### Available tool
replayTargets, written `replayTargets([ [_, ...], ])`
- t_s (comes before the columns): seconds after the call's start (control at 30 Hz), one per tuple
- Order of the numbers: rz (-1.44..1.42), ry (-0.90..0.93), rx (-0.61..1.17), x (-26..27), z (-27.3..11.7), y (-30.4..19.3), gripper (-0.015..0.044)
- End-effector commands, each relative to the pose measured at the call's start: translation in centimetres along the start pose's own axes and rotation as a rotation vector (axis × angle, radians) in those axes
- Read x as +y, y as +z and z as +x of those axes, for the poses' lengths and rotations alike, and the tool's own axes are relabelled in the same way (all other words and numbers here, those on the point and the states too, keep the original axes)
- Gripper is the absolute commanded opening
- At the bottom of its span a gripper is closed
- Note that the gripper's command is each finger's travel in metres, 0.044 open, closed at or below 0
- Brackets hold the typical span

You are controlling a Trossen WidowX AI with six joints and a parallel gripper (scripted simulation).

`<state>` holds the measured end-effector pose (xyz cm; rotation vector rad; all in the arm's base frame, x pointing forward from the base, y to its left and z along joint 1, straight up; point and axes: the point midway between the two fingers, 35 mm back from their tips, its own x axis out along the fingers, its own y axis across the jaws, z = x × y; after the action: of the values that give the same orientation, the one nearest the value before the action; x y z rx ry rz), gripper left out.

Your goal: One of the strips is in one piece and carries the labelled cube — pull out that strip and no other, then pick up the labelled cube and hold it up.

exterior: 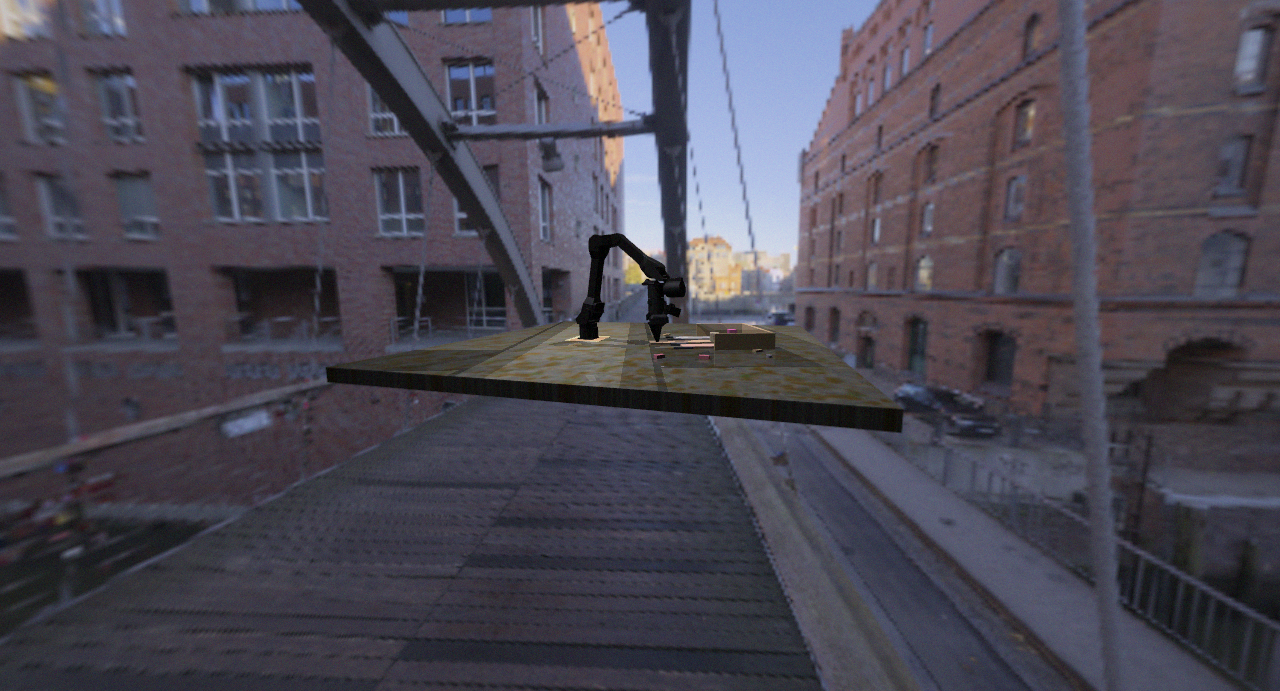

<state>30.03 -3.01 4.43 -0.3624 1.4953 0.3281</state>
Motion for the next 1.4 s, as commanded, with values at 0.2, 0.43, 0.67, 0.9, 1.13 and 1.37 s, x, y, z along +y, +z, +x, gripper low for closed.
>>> replayTargets([
  [0.2, -0.001, 0.014, 0.023, 0.3, 0.6, -2.0, 0.0000],
  [0.43, -0.001, 0.014, 0.023, 0.3, 0.6, -3.1, 0.0000],
  [0.67, -0.001, 0.014, 0.024, 0.3, 0.6, -4.1, 0.0000],
  [0.9, -0.001, 0.014, 0.025, 0.4, 0.5, -5.1, 0.0000],
  [1.13, -0.001, 0.014, 0.026, 0.4, 0.5, -6.2, 0.0000],
  [1.37, -0.001, 0.014, 0.027, 0.4, 0.5, -7.2, 0.0000],
])
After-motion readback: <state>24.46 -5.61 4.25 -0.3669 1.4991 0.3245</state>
